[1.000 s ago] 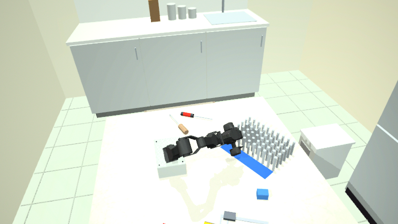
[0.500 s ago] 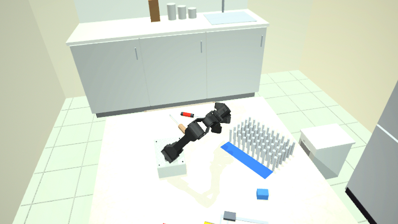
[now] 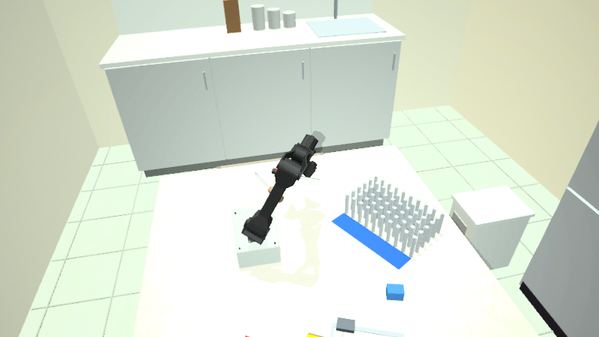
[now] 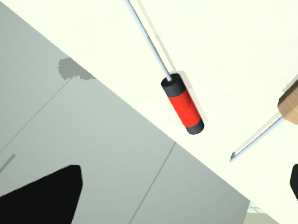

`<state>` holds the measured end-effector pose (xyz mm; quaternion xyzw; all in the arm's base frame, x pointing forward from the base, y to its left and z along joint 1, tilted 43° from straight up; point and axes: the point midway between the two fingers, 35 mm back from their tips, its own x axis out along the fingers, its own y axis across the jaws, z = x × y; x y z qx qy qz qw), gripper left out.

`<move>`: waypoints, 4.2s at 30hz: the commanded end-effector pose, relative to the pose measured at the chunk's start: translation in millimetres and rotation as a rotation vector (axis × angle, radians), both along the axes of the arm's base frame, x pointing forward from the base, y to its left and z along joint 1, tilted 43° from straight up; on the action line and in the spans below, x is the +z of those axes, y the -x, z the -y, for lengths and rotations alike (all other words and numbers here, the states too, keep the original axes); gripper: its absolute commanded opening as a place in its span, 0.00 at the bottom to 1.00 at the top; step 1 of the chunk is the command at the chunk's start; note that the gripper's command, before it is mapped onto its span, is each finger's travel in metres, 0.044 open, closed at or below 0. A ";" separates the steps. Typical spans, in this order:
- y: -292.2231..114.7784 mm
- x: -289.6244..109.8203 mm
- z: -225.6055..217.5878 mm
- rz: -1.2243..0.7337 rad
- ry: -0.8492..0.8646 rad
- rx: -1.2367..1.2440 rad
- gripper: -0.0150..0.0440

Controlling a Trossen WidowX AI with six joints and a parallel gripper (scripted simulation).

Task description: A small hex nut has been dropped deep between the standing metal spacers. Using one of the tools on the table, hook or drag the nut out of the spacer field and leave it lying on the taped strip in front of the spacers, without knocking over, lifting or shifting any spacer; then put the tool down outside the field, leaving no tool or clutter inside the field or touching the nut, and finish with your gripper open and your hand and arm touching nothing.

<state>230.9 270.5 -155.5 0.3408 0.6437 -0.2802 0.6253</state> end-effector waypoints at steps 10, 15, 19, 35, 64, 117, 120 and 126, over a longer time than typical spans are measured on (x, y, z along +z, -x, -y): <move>96.2 -50.5 -10.5 -0.204 0.273 -0.403 1.00; 96.0 -52.4 -8.8 -0.204 0.273 -0.403 1.00; 94.4 -86.2 26.5 -0.203 0.275 -0.404 1.00; 93.3 -90.6 36.3 -0.202 0.275 -0.404 1.00; 92.2 -108.0 50.6 -0.201 0.276 -0.404 0.73; 84.3 -103.9 38.9 -0.201 0.272 -0.405 0.25; 83.0 -85.9 21.3 -0.201 0.271 -0.406 0.25; 84.9 -46.0 -11.3 -0.204 0.268 -0.406 0.25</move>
